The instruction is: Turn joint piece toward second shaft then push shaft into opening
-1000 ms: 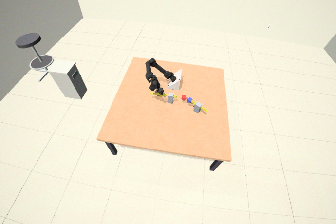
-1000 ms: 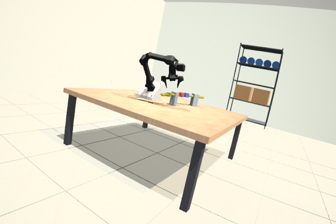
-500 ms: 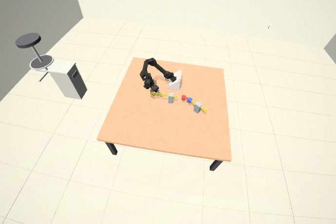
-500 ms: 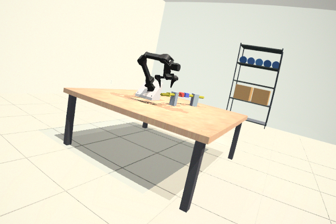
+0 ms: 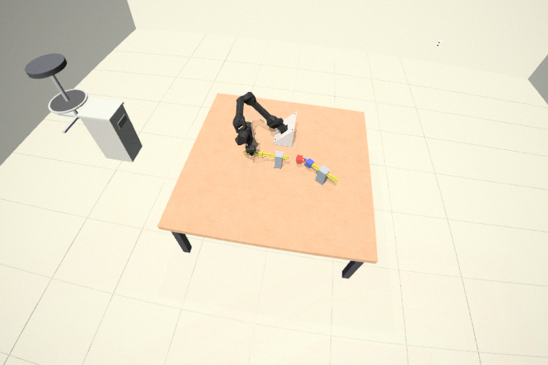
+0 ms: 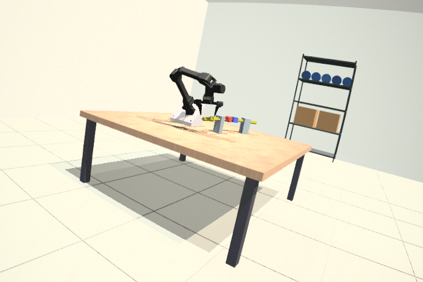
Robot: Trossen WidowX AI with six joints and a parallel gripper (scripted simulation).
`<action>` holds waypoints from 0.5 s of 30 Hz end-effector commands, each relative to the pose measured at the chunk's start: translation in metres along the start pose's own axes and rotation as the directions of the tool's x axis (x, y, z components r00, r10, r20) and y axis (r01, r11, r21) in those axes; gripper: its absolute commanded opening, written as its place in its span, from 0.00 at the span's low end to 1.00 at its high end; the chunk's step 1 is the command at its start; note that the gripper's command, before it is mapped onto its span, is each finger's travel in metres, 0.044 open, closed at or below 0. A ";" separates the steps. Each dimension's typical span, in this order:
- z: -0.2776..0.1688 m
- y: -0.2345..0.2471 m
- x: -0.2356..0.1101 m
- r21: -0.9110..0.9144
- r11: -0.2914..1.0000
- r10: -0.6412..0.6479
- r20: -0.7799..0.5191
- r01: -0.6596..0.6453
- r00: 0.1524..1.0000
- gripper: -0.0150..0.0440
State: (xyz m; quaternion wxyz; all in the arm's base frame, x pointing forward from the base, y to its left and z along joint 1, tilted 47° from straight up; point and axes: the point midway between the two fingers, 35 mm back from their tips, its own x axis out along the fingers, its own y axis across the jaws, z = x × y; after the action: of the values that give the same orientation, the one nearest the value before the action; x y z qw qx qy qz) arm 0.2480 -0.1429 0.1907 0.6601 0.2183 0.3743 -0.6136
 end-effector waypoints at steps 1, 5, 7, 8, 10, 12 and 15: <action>0.001 -0.003 0.009 0.123 0.992 0.004 0.044 -0.009 0.999 1.00; 0.000 -0.007 0.019 0.248 0.968 0.009 0.088 -0.031 0.996 1.00; 0.000 -0.008 0.023 0.310 0.950 0.011 0.110 -0.044 0.994 1.00; -0.001 -0.009 0.025 0.334 0.941 0.011 0.119 -0.051 0.993 1.00; -0.001 -0.010 0.027 0.354 0.934 0.011 0.126 -0.056 0.992 1.00; -0.001 -0.010 0.027 0.354 0.934 0.011 0.126 -0.056 0.992 1.00; -0.001 -0.010 0.027 0.354 0.934 0.011 0.126 -0.056 0.992 1.00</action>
State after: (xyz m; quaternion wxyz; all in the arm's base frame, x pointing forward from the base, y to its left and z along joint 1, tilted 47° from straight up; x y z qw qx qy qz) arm 0.2383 -0.1597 0.1714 0.6428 0.3005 0.2204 -0.6693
